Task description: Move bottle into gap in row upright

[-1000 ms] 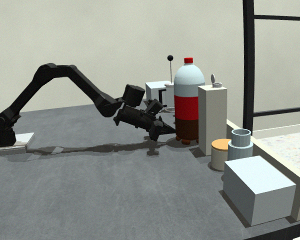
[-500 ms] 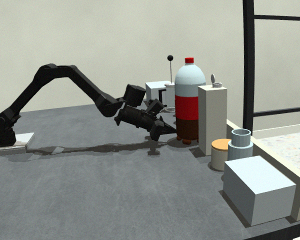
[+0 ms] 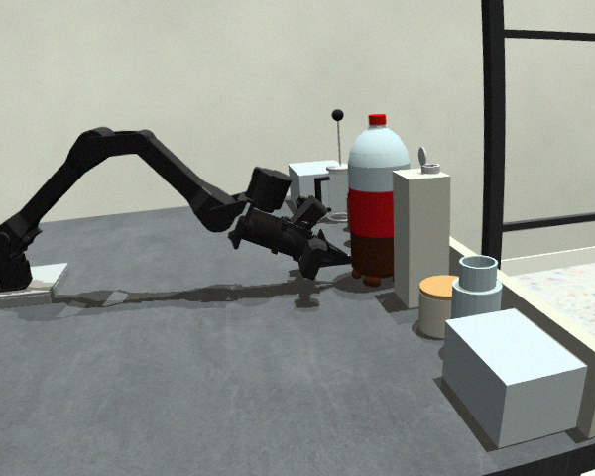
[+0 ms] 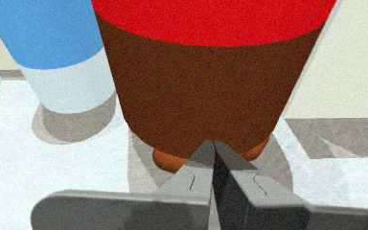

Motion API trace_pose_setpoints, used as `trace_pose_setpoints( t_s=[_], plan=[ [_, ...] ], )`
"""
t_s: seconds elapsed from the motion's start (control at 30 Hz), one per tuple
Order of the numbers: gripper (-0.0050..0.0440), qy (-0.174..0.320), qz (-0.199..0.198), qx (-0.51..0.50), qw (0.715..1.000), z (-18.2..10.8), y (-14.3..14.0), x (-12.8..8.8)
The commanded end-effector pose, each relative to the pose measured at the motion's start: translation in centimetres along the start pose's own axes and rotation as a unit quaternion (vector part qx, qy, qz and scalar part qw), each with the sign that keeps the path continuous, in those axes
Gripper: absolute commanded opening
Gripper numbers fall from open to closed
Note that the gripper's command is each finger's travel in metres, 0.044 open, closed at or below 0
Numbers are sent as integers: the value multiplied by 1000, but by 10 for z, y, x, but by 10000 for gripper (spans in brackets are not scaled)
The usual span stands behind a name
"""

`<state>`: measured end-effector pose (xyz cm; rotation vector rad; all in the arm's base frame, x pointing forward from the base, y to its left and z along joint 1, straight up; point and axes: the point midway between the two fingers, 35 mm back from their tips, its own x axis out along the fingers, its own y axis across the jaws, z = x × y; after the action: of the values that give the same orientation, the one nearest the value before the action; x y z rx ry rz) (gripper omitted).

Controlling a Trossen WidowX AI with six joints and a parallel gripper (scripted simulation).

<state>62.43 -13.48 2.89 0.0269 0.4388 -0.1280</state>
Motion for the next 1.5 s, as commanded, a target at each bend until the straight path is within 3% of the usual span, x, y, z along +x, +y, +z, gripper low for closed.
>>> trace_pose_setpoints(
  t_s=[0.0, 0.97, 1.47],
  plan=[
    [-50, -19, 1, 0, 1000, 19, 3, 1],
    [-50, -19, 1, 0, 1000, 22, 3, 6],
    [-50, -25, 1, -2, 1000, 28, -1, -9]
  ],
)
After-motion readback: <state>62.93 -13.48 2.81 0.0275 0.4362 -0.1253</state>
